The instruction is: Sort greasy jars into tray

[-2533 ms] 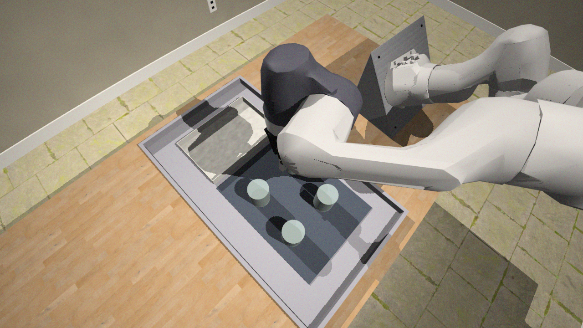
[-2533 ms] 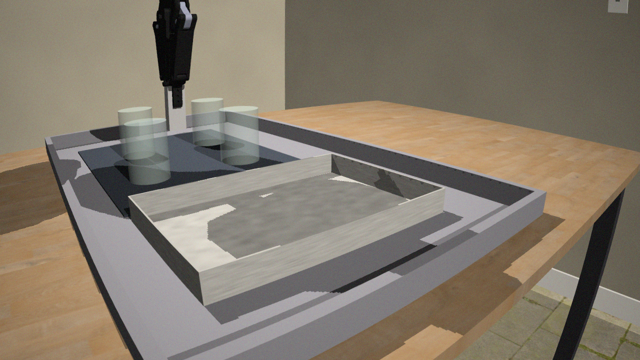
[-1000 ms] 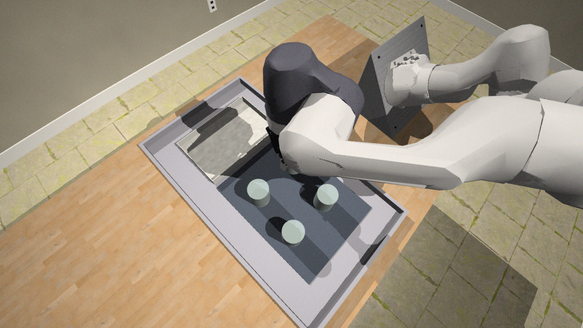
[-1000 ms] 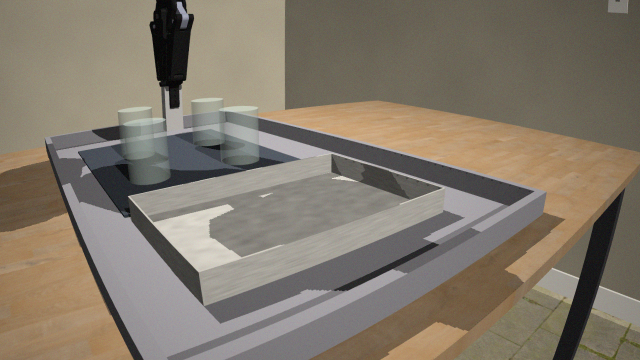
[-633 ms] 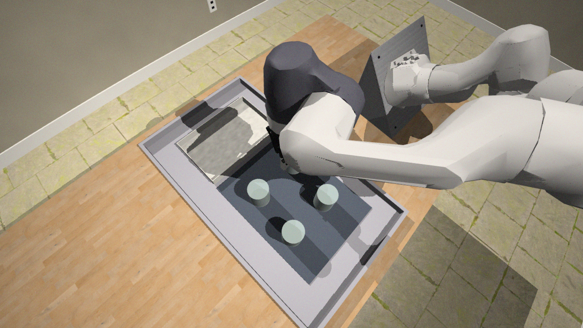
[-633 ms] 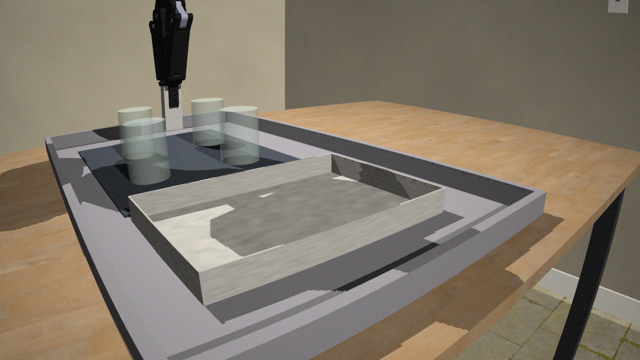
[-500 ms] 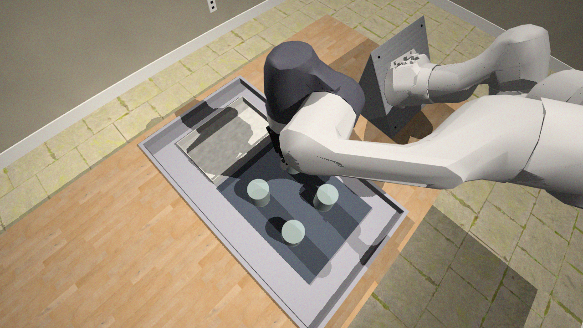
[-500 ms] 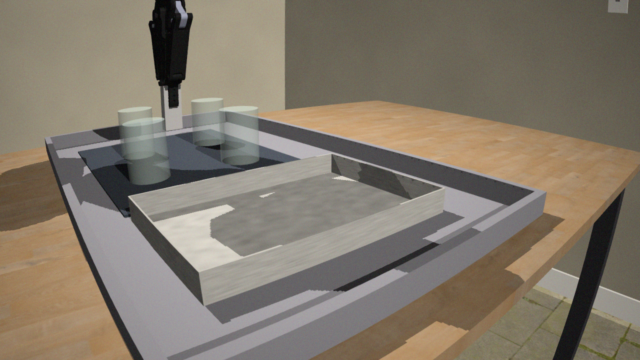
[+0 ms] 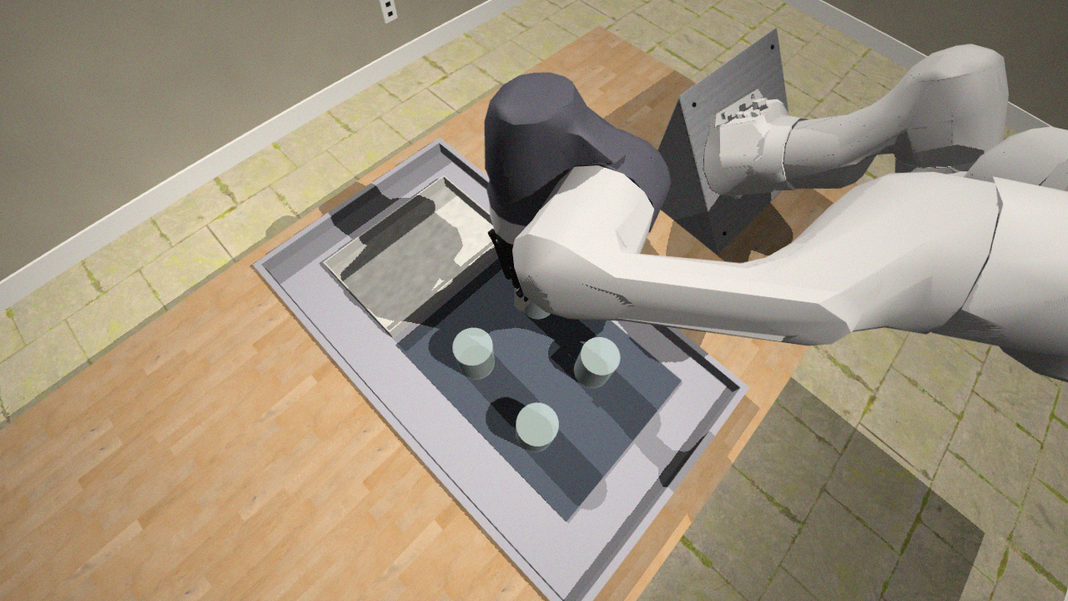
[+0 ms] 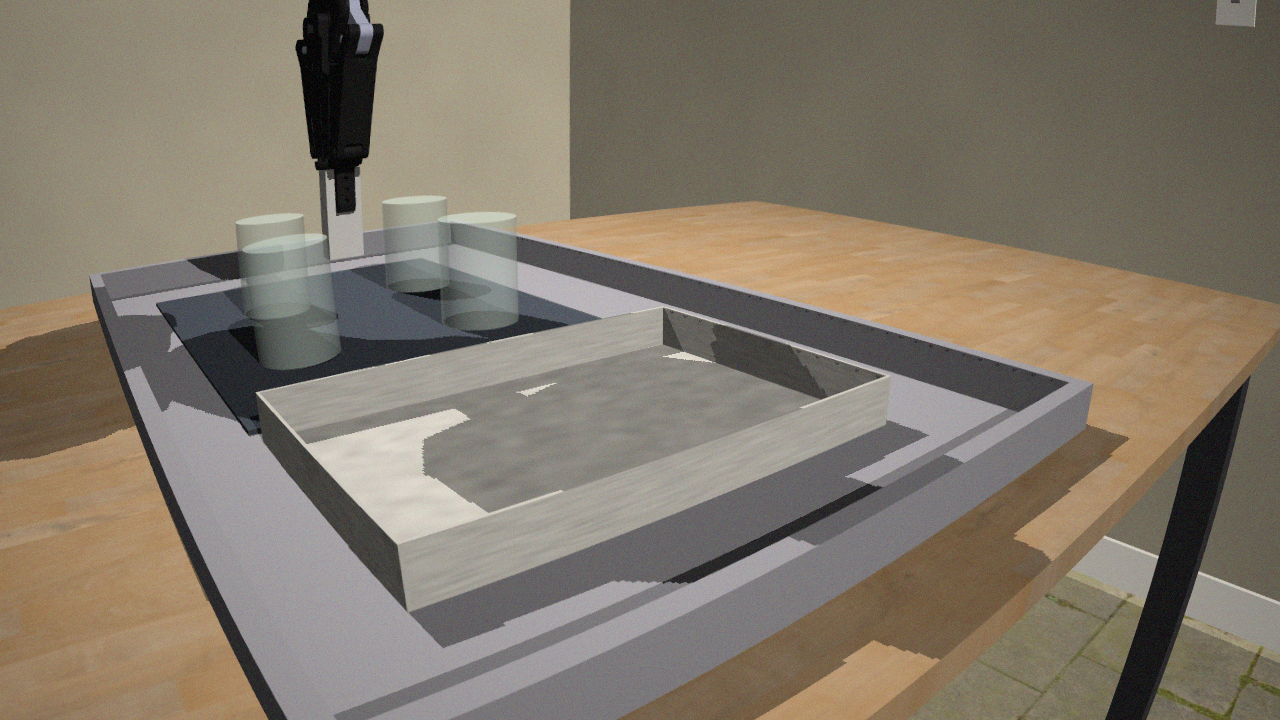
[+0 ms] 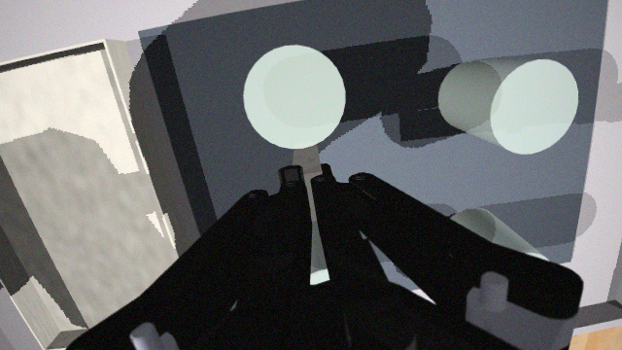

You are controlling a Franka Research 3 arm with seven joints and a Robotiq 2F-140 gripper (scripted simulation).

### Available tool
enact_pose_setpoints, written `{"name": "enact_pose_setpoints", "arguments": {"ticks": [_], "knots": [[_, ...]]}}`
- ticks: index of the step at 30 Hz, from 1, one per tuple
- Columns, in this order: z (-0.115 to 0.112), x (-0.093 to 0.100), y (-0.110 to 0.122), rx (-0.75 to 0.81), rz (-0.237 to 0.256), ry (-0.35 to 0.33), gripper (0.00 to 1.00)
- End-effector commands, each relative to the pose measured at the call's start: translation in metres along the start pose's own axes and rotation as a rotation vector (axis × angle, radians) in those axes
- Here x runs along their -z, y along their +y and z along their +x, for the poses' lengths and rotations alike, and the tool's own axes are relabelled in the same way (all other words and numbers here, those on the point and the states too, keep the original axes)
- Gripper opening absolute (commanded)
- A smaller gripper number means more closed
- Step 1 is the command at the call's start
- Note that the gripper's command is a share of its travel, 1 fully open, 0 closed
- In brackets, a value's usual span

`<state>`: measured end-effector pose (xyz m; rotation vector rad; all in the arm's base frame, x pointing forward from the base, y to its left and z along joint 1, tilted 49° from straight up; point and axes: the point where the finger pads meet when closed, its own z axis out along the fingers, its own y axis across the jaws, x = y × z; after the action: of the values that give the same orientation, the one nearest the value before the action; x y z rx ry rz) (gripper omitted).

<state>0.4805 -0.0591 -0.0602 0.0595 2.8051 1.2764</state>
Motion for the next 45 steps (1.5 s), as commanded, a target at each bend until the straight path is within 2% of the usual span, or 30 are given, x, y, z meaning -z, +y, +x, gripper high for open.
{"name": "enact_pose_setpoints", "arguments": {"ticks": [1,45], "knots": [[0.0017,0.0024,-0.0011,0.002,0.001,-0.001,0.00],[0.0069,0.0066,-0.0011,0.002,0.001,-0.001,0.00]]}}
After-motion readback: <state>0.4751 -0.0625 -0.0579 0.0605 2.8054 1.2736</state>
